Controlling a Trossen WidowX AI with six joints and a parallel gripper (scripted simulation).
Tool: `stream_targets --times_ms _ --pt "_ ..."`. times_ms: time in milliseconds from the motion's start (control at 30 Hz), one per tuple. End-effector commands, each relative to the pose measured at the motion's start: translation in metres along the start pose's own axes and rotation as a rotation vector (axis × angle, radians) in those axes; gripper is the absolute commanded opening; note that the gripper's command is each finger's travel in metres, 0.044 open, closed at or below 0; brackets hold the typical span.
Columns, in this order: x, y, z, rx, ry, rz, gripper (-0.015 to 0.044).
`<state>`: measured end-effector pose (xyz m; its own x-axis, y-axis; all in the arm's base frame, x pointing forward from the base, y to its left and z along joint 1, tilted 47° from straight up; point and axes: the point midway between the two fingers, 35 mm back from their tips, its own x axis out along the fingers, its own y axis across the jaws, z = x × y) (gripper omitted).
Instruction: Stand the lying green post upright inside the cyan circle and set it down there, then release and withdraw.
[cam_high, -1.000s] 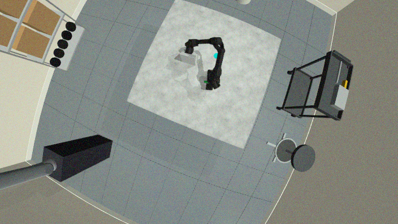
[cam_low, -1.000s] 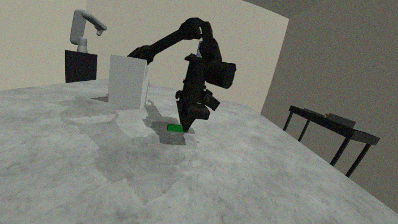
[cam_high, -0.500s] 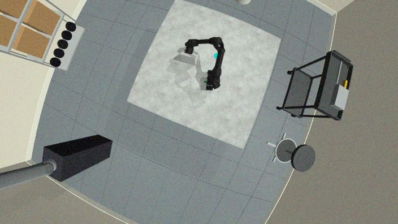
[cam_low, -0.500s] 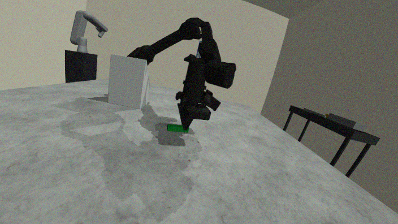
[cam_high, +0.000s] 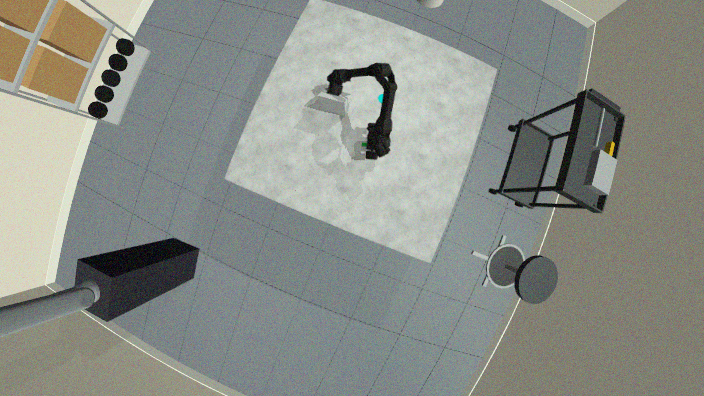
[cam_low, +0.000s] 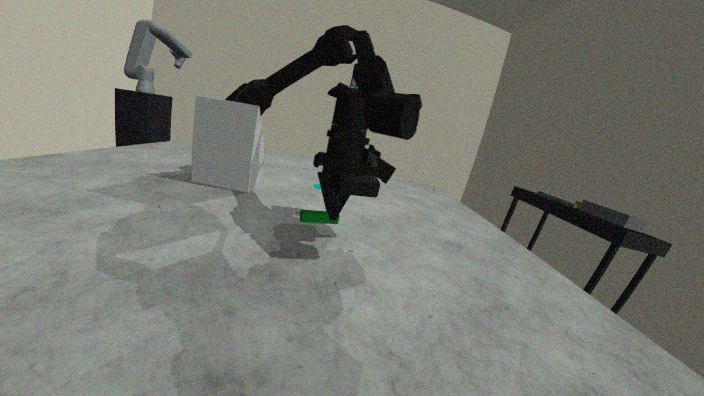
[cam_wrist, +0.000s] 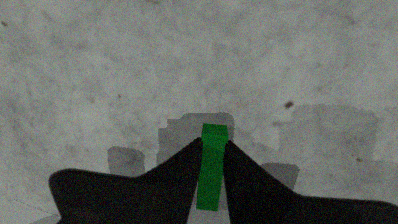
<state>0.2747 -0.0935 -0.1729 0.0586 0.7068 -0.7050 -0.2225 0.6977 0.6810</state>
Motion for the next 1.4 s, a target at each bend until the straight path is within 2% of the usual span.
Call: stream_targets --times_ms 0,1367 --pt "-0.01 -0.003 0.003 -0.009 -0.001 -0.012 0.0023" --pt "-0.08 -0.001 0.0 0.011 0.019 0.003 0.0023"
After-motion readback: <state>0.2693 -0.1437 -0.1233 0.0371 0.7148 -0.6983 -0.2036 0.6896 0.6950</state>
